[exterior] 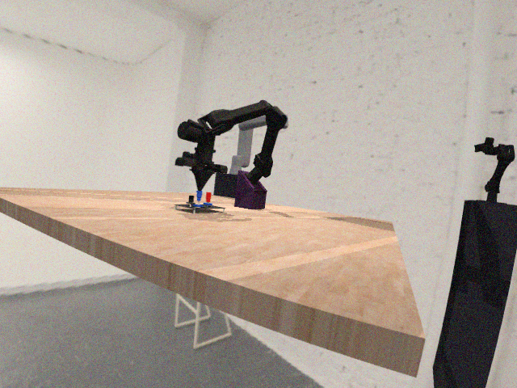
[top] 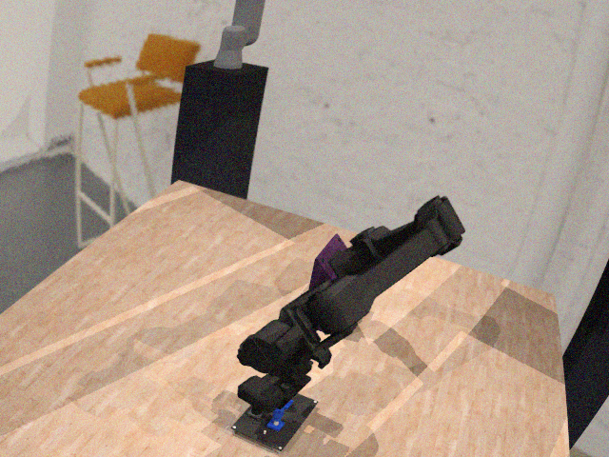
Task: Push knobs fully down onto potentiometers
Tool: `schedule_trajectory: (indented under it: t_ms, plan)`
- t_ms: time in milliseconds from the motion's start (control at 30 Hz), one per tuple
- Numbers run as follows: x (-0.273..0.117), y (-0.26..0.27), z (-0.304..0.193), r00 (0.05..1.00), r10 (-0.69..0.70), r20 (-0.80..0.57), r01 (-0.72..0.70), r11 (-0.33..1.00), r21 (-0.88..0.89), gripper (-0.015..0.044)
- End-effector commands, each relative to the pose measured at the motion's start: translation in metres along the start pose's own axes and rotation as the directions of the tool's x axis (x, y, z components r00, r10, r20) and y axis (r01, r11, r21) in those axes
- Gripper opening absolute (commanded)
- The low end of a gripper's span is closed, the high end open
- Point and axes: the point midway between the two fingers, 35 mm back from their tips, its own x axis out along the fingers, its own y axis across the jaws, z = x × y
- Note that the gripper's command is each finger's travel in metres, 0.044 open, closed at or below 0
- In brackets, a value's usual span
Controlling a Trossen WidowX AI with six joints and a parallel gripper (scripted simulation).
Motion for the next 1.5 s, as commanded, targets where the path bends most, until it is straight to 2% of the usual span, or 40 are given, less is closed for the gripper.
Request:
schedule_trajectory:
  t_ms: [0,1467]
  plan:
    - [0.0208,0.0,-0.004,1.0,-0.023,-0.001,0.023,0.999,-0.024,0.0]
    - [0.0271,-0.0001,-0.004,1.0,-0.023,-0.001,0.023,0.999,-0.024,0.0]
